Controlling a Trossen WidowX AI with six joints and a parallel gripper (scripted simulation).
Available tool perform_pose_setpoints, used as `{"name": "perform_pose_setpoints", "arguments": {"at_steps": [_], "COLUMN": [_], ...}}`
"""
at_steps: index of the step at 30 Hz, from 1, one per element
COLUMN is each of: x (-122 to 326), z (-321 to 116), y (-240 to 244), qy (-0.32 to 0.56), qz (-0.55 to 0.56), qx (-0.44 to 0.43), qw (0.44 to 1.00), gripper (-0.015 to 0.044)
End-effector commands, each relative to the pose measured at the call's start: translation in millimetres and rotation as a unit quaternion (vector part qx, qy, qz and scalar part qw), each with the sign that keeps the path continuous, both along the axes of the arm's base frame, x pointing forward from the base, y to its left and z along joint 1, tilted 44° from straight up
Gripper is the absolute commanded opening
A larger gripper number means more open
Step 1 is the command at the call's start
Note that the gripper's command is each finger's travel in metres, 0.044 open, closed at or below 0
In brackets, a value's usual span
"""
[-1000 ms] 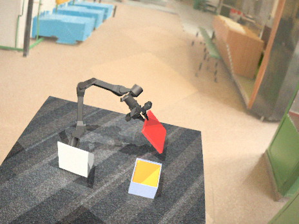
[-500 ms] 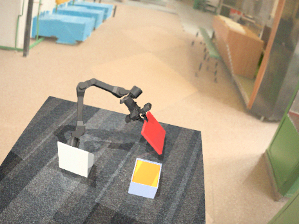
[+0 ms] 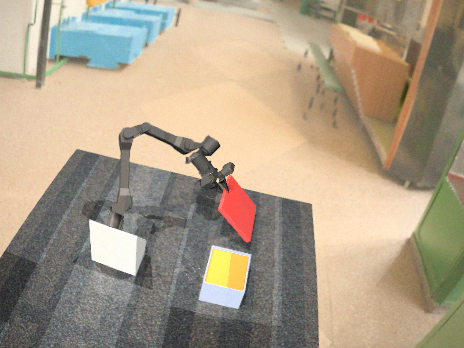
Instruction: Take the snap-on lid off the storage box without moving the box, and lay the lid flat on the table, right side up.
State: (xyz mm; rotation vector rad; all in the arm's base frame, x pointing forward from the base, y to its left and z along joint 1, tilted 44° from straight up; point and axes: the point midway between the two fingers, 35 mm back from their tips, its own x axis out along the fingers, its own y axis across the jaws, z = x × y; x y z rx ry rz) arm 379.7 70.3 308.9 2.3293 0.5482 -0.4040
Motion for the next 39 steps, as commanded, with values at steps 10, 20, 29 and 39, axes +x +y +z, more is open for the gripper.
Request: {"name": "perform_pose_setpoints", "arguments": {"at_steps": [10, 20, 29, 39], "x": [3.2, 4.7, 6.1, 7.6], "z": [-5.5, -11.0, -16.0, -21.5], "y": [3.2, 8.6, 13.4, 18.8], "qy": [-0.004, -0.004, -0.004, -0.004], "qz": [-0.009, -0.009, -0.009, -0.009], "qx": [0.0, 0.0, 0.001, 0.001], "qw": [1.0, 1.0, 1.0, 1.0], "gripper": [0.0, 0.0, 0.0, 0.0]}}
